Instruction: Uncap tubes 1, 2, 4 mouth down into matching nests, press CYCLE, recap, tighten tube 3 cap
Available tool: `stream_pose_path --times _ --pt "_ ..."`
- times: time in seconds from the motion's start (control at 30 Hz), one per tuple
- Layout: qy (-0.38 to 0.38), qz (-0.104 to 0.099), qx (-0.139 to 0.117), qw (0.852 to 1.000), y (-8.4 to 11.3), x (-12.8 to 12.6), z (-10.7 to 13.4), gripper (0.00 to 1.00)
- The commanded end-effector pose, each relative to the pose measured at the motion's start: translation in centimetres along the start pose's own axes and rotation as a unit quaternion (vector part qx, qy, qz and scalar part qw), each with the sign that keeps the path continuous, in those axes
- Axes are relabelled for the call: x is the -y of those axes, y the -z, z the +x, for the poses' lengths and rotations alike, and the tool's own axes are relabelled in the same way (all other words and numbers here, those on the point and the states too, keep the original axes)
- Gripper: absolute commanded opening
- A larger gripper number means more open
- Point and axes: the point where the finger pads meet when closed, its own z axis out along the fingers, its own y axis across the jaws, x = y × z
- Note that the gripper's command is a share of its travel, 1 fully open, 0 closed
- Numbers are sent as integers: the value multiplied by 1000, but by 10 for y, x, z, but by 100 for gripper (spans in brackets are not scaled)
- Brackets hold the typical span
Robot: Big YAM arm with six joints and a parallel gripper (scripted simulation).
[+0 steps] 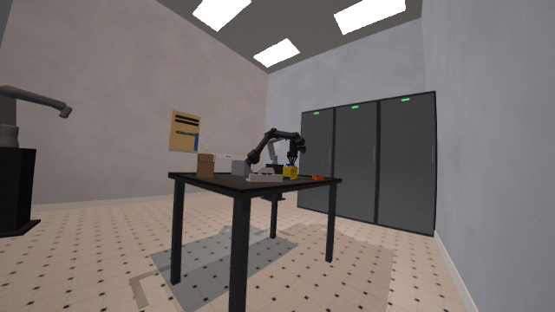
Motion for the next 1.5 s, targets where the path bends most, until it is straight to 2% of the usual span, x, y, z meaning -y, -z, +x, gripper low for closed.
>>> stream_pose_path --times 0.0,0.07,0.37,0.4,0.87,0.9,1.03,1.1,1.33,1.4,1.47 --pt "-124 9 13 992 8 4 -10 49" --pt "-173 8 13 985 8 6 -10 49" --pt "-174 8 12 985 6 7 -10 49" --pt "-165 7 10 986 7 0 -8 0" --pt "-165 7 10 986 7 0 -8 0" --pt "-175 9 17 984 19 4 -15 0" --pt "-160 10 21 987 34 0 -14 0" --pt "-160 10 21 987 34 0 -14 0" --pt "-159 11 23 987 56 -1 -13 0" --pt "-168 8 13 986 48 3 -5 0" --pt "-165 7 10 986 43 0 -8 0"
